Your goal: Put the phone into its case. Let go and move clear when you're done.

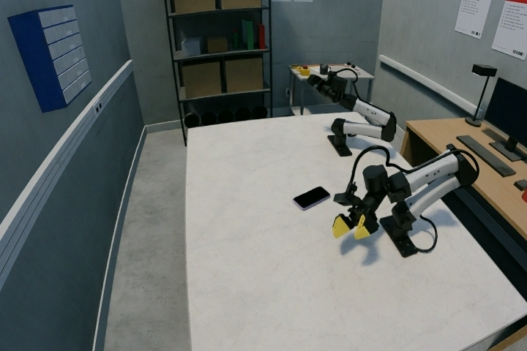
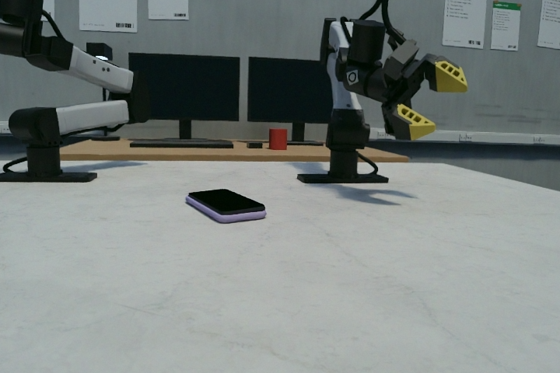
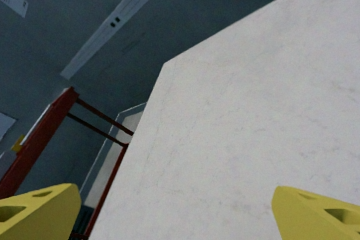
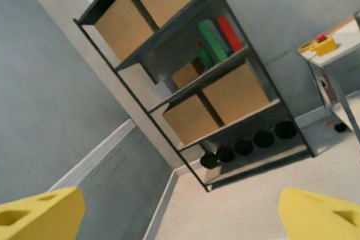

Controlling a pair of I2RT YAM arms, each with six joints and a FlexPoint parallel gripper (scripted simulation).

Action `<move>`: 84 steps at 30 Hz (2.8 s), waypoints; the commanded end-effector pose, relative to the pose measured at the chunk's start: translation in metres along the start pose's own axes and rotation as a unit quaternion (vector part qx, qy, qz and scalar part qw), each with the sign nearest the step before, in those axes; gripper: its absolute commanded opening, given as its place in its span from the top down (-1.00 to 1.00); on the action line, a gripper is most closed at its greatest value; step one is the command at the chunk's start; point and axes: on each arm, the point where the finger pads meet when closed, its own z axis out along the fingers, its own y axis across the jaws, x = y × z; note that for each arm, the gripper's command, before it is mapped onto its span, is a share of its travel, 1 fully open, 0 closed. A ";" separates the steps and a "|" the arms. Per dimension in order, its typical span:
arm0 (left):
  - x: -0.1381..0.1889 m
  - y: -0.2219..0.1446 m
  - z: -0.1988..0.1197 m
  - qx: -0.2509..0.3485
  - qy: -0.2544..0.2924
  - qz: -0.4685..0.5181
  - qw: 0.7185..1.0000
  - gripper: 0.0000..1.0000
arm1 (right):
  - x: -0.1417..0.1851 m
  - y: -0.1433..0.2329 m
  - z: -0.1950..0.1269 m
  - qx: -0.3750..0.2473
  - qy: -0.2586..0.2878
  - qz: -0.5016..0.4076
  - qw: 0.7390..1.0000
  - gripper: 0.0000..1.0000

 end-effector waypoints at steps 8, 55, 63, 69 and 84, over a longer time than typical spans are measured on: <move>-0.005 0.004 -0.001 -0.004 -0.006 -0.007 1.000 -1.00 | -0.004 0.003 0.000 -0.003 -0.004 0.003 1.000 -1.00; -0.006 -0.060 -0.050 0.062 0.135 -0.069 0.986 1.00 | 0.155 0.122 -0.179 -0.603 0.369 -0.348 0.616 -1.00; -0.008 -0.090 -0.073 0.095 0.199 -0.096 0.971 1.00 | 0.151 0.116 -0.251 -0.734 0.387 -0.338 0.444 -1.00; -0.004 -0.116 -0.095 0.120 0.264 -0.119 0.949 1.00 | 0.140 0.109 -0.283 -0.788 0.385 -0.316 0.360 -1.00; -0.047 -0.274 -0.208 0.272 0.497 -0.207 0.797 1.00 | 0.114 0.096 -0.327 -0.864 0.364 -0.253 0.238 -1.00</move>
